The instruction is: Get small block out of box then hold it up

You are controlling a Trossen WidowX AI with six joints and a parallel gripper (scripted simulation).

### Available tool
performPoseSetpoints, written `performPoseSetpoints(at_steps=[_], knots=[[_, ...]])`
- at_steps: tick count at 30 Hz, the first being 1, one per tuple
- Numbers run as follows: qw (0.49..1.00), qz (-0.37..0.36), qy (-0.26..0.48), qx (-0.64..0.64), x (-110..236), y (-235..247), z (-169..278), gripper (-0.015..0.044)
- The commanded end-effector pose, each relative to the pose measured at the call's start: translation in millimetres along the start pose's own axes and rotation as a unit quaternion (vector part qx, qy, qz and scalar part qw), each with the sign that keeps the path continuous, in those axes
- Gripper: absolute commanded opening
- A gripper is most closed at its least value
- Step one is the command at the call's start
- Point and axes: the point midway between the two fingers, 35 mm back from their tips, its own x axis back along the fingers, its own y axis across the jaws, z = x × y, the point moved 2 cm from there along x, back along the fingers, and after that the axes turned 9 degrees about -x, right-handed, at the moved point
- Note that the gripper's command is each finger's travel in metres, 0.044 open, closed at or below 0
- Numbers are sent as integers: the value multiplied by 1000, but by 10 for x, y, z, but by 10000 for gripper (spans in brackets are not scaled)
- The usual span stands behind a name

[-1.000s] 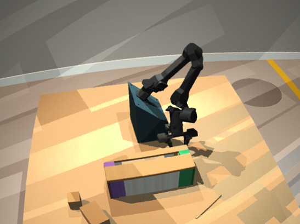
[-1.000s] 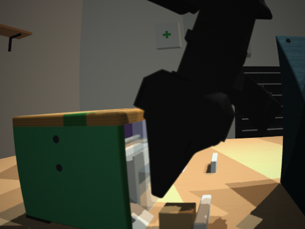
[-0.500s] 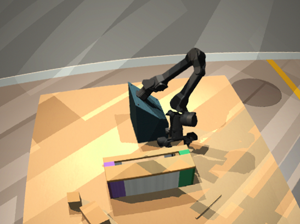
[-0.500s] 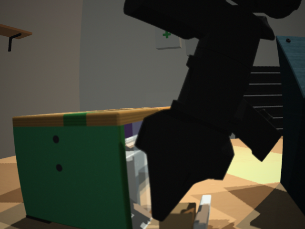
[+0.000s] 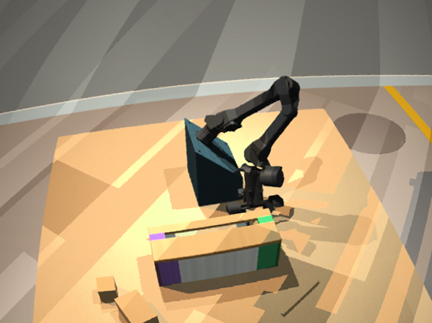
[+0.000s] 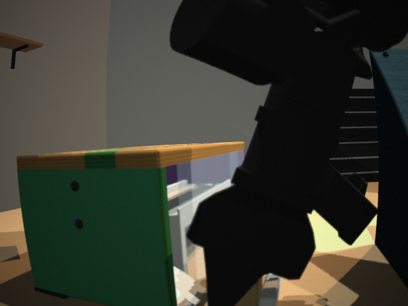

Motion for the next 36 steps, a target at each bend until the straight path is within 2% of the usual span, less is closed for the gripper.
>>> performPoseSetpoints(at_steps=[1, 5, 7, 10, 29, 36], knots=[[1000, -1, 4, -2, -10, 1, 8, 180], [1000, -1, 4, -2, -10, 1, 8, 75], [1000, -1, 4, -2, -10, 1, 8, 62], [1000, -1, 3, -1, 33, -5, 35, 0], [1000, 0, 3, -2, 560, -44, 257, 0], [993, 3, 0, -120, 604, -36, 268, 0]])
